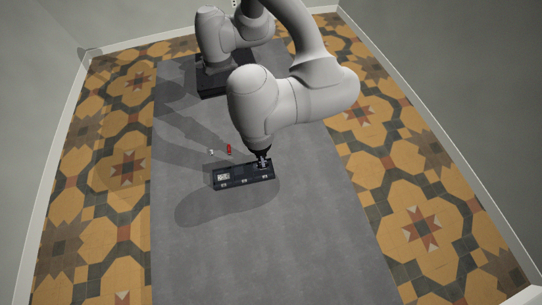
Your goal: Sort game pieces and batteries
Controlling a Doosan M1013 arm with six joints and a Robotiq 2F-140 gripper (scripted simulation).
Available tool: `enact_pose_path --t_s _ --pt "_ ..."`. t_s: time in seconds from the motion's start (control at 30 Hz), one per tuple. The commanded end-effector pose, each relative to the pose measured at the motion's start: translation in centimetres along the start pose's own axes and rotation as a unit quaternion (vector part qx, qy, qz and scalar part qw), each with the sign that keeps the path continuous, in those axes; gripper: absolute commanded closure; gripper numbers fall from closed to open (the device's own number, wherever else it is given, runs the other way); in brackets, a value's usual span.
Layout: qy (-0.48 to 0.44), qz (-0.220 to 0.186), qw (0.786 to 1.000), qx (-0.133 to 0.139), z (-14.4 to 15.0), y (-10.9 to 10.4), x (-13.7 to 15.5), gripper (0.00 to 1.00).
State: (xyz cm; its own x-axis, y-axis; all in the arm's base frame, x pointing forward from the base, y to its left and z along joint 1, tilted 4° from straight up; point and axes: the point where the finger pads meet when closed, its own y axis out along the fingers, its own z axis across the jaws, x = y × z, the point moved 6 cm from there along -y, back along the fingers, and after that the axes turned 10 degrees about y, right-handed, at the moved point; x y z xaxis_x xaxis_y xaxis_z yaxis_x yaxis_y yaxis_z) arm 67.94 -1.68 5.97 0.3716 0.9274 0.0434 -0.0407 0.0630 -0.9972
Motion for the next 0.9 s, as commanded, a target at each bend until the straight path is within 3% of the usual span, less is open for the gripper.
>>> enact_pose_path --t_s 0.0,0.47,0.87 --pt "0.0 0.0 1.0 0.0 0.0 0.5 0.0 0.95" --pt "0.0 0.0 1.0 0.0 0.0 2.8 0.0 0.95" --pt "0.0 0.0 1.0 0.0 0.0 2.8 0.0 0.95"
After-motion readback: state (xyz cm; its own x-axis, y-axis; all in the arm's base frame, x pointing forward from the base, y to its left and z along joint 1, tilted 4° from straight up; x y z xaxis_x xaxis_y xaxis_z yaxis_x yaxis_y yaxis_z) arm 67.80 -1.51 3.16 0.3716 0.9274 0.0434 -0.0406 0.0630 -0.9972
